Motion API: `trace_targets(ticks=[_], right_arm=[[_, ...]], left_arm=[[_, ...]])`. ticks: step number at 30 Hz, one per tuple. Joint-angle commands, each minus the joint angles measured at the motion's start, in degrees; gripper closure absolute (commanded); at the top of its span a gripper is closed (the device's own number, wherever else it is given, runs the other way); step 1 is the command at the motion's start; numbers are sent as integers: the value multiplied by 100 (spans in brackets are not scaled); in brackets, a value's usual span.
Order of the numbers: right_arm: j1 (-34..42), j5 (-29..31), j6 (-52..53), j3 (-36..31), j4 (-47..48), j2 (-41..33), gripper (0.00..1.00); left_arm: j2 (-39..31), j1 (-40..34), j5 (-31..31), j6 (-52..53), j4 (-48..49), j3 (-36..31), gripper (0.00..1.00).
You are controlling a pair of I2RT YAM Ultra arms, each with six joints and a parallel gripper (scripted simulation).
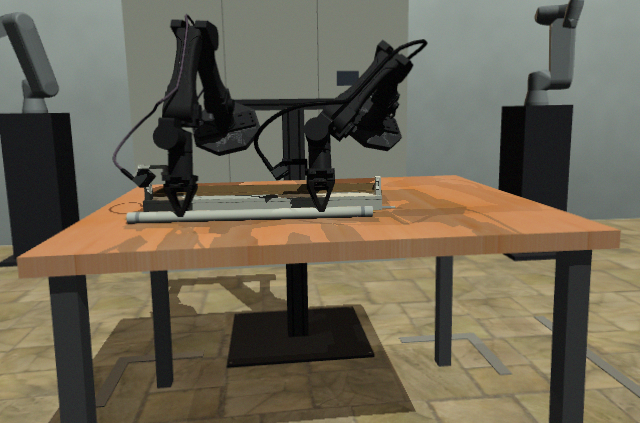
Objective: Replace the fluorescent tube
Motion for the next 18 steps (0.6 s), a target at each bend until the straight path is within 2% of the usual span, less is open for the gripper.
trace_targets(ticks=[1,18], right_arm=[[-67,117,-42,30,-40,-72,89],[-100,116,-52,-5,-187,-278,89]], left_arm=[[-84,-150,63,1,-87,35,89],[-252,-202,-85,-95,-180,-121,89]])
